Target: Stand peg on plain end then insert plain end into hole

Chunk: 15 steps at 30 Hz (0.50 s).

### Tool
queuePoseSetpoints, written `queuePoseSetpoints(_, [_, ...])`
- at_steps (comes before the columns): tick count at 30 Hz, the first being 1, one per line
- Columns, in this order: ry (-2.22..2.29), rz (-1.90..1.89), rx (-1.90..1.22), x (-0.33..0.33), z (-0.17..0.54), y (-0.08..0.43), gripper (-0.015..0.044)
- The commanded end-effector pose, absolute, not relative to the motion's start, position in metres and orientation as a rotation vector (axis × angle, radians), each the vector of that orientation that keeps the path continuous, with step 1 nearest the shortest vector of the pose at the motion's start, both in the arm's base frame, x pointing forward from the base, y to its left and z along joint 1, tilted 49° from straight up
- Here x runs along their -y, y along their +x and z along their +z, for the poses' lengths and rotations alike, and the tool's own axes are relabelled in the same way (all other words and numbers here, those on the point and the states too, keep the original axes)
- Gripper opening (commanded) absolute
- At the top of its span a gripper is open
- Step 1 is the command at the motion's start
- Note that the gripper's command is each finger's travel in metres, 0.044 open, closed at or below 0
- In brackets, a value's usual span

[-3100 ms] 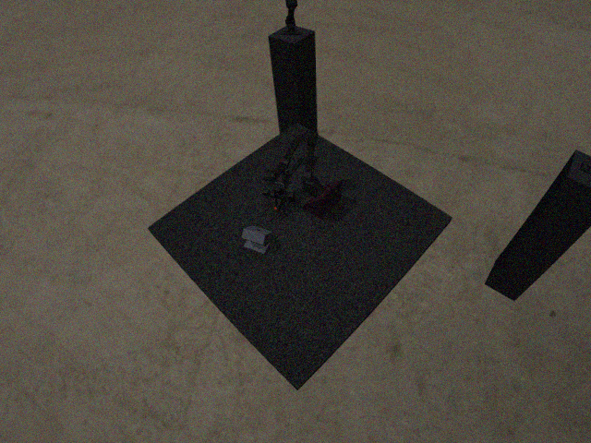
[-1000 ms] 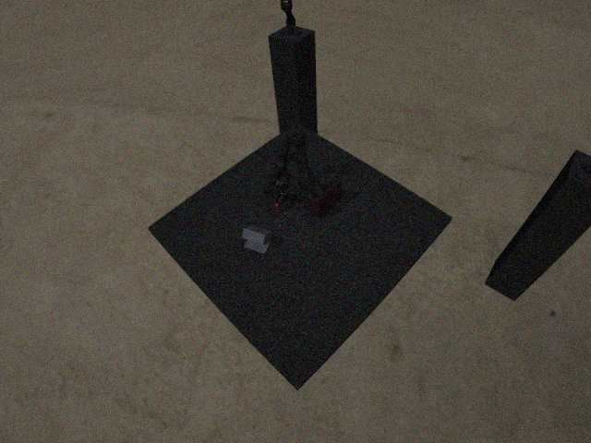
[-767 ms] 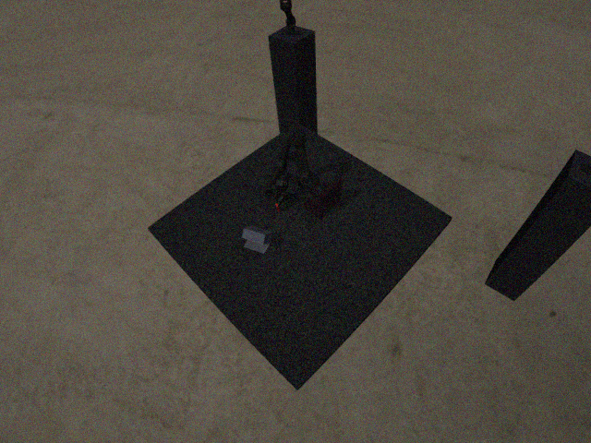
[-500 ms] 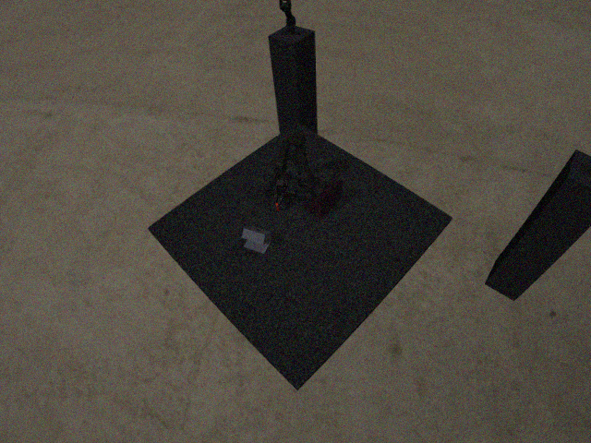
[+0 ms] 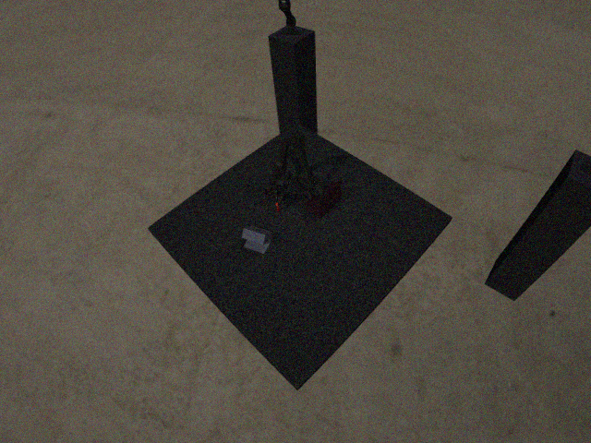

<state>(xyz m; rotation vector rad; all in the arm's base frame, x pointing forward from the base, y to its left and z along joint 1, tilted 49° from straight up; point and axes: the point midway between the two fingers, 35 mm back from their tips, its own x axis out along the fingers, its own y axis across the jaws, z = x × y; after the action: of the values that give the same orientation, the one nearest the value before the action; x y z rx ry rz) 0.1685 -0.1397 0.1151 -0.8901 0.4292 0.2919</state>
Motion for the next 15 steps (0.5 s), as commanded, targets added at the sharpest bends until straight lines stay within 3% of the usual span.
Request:
queuePoseSetpoints(1, [-0.89, 0.292, -0.43, 0.1418, 0.1143, 0.1671, 0.005])
queuePoseSetpoints(15, [-0.898, 0.294, -0.417, 0.1426, 0.1149, 0.1647, 0.005])
